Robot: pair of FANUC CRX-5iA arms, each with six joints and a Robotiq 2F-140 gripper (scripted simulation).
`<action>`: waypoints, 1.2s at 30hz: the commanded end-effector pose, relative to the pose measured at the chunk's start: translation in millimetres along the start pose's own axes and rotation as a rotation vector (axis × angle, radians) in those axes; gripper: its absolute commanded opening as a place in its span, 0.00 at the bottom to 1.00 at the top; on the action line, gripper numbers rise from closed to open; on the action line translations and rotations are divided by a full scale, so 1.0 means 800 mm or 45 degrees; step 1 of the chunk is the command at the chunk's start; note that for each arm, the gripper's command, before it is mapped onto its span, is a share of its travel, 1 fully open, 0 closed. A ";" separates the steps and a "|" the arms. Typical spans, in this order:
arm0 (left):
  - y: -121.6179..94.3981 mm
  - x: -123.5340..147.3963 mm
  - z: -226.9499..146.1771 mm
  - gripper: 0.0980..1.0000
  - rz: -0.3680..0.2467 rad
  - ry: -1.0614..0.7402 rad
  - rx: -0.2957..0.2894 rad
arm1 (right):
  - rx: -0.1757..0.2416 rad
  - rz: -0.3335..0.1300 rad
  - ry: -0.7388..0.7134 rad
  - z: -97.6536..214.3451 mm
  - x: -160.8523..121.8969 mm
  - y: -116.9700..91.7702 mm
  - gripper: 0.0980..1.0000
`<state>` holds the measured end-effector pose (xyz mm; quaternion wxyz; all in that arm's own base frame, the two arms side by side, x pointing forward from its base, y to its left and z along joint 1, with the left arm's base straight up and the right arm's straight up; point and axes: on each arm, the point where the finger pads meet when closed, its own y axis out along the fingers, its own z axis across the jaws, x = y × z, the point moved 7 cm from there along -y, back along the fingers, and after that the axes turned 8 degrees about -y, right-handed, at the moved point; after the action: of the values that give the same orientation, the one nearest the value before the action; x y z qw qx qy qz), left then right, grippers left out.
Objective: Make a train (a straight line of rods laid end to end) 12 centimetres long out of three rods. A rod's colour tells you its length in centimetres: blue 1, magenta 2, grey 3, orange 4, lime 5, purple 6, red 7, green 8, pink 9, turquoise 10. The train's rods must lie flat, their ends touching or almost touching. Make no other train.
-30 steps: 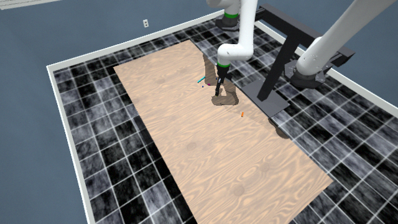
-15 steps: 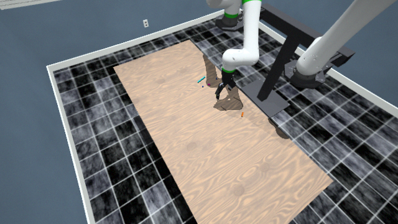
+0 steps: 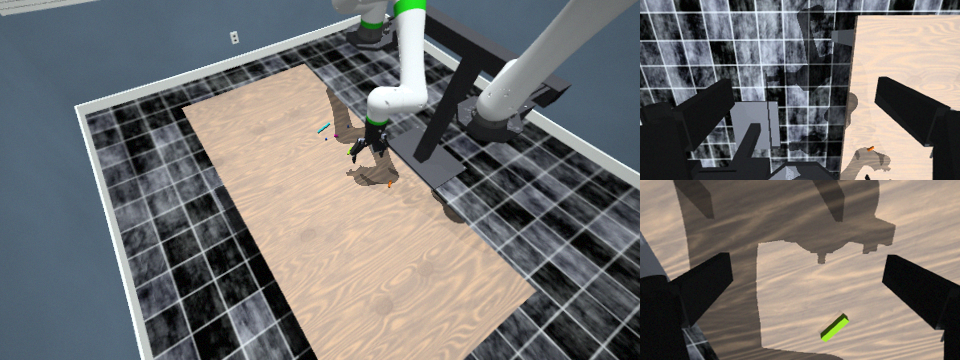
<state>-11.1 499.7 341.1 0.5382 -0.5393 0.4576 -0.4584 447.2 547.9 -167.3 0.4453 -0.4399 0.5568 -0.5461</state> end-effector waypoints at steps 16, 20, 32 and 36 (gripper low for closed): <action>-0.001 0.000 0.000 1.00 0.002 0.000 0.001 | 0.015 -0.013 0.805 -0.034 -0.089 -0.001 1.00; -0.001 0.000 0.000 1.00 0.002 0.000 0.001 | 0.016 -0.012 0.969 -0.042 -0.104 -0.001 1.00; -0.001 0.000 0.000 1.00 0.002 0.000 0.001 | 0.018 -0.009 1.436 -0.069 -0.146 -0.001 1.00; -0.001 0.000 0.000 1.00 0.002 0.000 0.001 | 0.019 -0.008 1.571 -0.077 -0.157 -0.002 1.00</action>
<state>-11.1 499.7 341.1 0.5382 -0.5393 0.4576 -0.4584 417.5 671.1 -165.6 0.0824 -0.0812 0.7081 -0.6966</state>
